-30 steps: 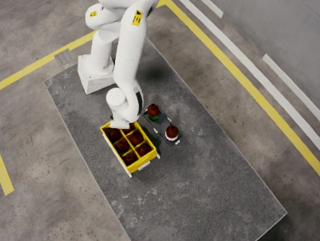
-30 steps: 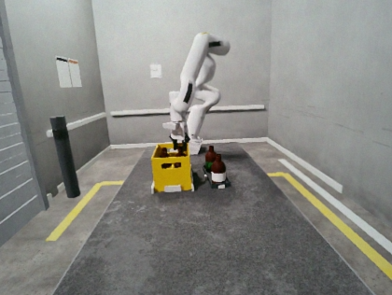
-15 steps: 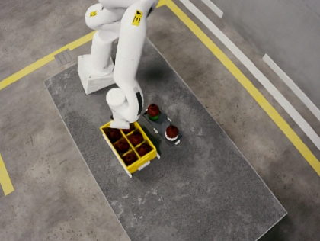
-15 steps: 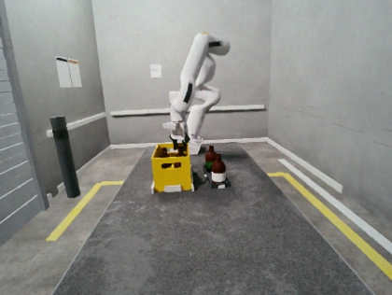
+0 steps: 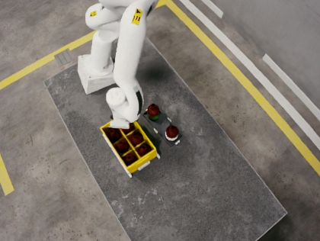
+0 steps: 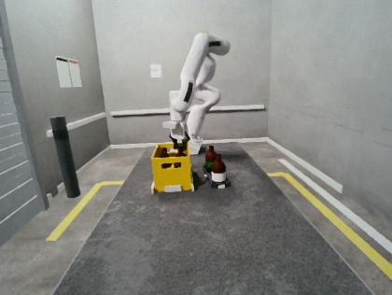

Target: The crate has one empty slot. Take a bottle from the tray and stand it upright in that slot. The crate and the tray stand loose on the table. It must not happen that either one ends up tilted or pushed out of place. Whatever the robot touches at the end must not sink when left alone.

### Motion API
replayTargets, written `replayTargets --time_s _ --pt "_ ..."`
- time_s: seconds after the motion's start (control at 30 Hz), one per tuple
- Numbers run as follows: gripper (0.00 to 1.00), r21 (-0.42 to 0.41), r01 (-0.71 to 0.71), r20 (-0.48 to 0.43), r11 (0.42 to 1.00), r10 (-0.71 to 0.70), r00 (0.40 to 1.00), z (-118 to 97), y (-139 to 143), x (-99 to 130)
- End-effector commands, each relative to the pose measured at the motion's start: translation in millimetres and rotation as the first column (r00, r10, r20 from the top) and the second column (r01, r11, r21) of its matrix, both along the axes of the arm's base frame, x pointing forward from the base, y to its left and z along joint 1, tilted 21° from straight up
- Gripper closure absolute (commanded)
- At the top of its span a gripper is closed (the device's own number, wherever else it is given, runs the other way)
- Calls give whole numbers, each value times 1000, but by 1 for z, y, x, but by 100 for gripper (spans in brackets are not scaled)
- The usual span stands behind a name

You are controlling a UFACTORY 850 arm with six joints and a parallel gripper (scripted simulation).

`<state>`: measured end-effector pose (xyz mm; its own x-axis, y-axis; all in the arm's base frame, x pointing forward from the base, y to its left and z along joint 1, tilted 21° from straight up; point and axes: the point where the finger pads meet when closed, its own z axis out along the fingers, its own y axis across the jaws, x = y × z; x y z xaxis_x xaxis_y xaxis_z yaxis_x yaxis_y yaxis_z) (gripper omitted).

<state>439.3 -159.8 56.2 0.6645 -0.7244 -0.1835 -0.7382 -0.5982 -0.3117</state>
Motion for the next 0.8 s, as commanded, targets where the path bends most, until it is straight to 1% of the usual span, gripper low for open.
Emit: replayTargets --time_s 0.0,0.23,0.3,0.77 --pt "35 -1 0 1 1000 0 1000 5 -2 0" --pt "35 -1 0 1 1000 0 1000 17 -6 -1" --pt "35 -1 0 1 1000 0 1000 17 -6 -1" --pt "35 -1 0 1 1000 0 1000 49 -18 -5"
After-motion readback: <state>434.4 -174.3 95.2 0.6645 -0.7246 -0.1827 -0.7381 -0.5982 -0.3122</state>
